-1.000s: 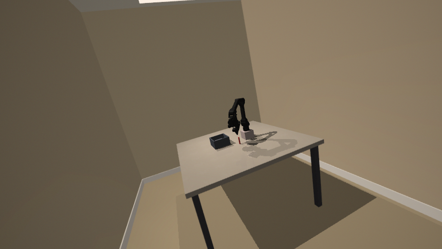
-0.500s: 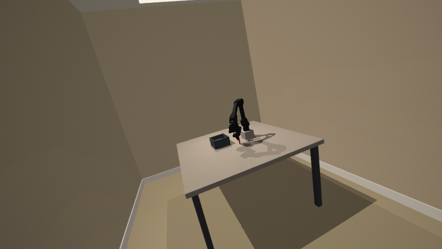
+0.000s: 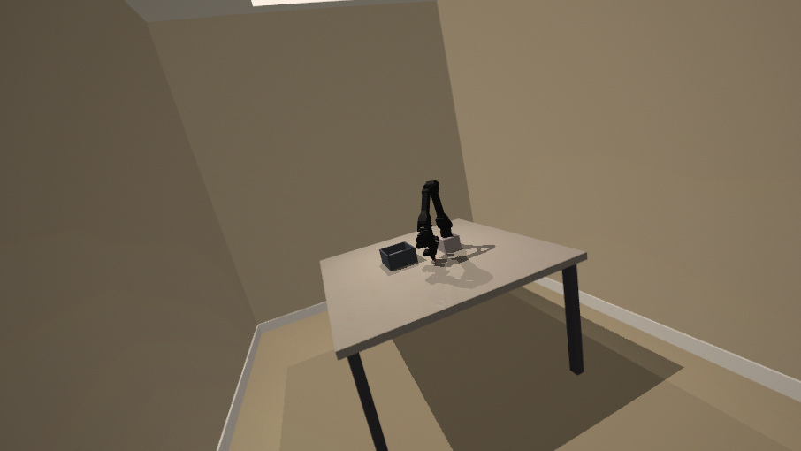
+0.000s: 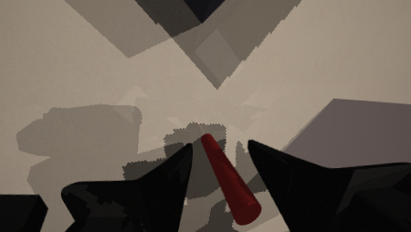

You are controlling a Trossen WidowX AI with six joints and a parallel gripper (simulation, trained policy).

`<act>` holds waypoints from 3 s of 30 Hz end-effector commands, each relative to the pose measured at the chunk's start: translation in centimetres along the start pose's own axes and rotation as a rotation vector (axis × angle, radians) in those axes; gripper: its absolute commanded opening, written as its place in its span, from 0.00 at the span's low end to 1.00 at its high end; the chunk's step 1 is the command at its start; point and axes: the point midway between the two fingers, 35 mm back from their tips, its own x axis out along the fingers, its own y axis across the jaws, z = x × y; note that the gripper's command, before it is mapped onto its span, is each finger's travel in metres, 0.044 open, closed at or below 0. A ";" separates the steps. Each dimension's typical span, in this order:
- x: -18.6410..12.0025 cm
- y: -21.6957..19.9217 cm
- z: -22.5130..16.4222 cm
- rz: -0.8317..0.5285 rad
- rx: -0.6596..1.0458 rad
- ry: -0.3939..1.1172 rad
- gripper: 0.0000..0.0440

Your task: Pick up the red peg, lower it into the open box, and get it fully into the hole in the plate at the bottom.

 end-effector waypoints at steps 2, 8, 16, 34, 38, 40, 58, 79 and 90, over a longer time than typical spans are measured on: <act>1.0 -0.3 -0.2 -0.029 0.010 0.013 0.37; 1.5 -0.5 -0.3 -0.072 0.003 0.024 0.03; -0.9 0.4 1.0 -0.053 0.000 -0.029 0.00; -8.4 1.0 5.5 -0.010 0.060 -0.137 0.00; -9.8 0.9 7.0 -0.002 0.103 -0.157 0.00; -10.3 0.8 7.9 0.002 0.127 -0.165 0.00; -11.4 -0.9 16.9 0.036 0.291 -0.208 0.00; -6.3 -1.9 24.2 0.098 0.202 -0.140 0.01; -4.5 -1.9 25.8 0.121 0.125 -0.095 0.33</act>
